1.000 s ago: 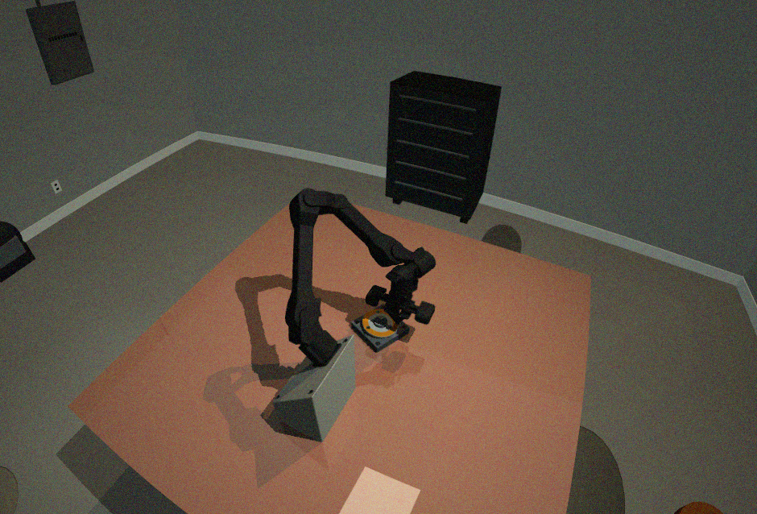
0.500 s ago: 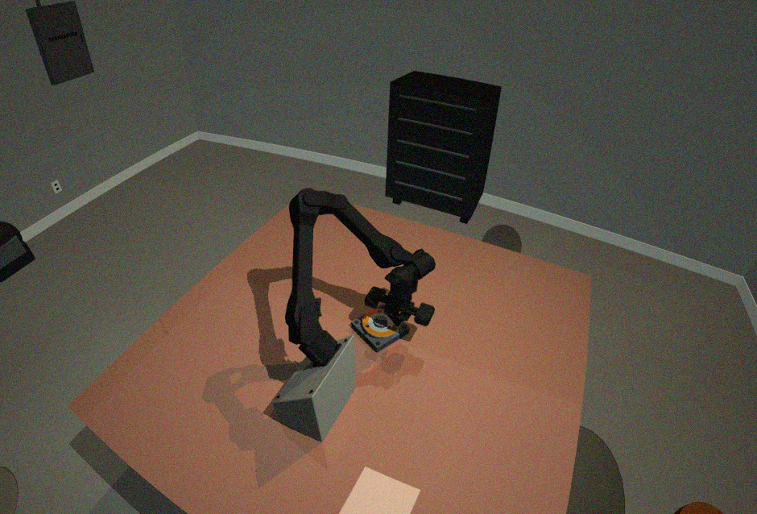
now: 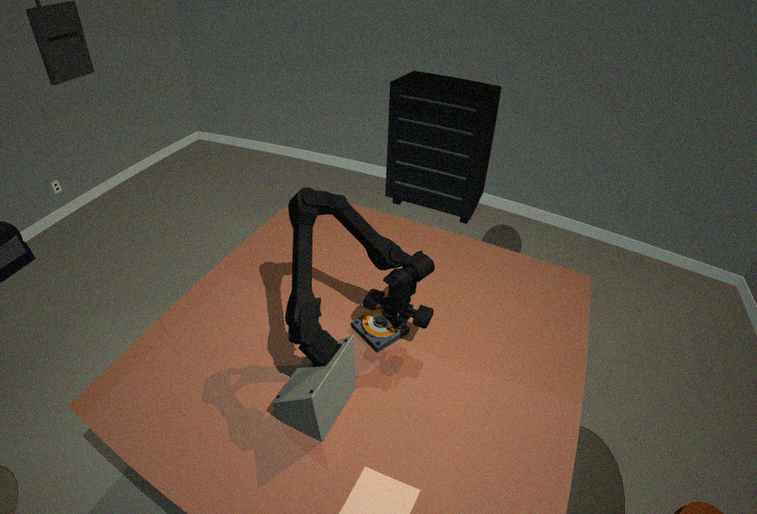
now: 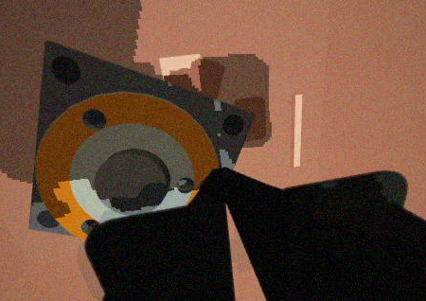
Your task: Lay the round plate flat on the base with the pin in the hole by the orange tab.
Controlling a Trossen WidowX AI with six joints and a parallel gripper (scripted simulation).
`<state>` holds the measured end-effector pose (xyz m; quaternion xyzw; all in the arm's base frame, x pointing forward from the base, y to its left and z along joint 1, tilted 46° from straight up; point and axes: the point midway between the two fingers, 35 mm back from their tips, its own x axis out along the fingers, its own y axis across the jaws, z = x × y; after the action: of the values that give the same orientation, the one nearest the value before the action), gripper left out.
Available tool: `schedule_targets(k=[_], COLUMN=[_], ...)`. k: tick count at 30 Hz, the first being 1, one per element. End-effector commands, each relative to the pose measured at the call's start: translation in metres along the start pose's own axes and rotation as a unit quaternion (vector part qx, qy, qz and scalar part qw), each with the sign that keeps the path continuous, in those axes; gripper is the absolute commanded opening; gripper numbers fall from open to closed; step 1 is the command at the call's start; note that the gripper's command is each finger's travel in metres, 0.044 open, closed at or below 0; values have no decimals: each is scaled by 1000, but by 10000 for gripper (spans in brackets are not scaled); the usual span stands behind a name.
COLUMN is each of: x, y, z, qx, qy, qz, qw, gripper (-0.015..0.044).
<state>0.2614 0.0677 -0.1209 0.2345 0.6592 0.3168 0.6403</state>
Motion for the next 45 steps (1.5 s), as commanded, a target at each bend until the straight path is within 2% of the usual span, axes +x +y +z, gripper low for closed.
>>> schedule_targets(k=[1, 45], x=[2, -1], y=[1, 27], z=[-7, -42], qx=[1, 2], qy=[6, 7], qz=[1, 1], qw=[1000, 1000], gripper=[0, 0])
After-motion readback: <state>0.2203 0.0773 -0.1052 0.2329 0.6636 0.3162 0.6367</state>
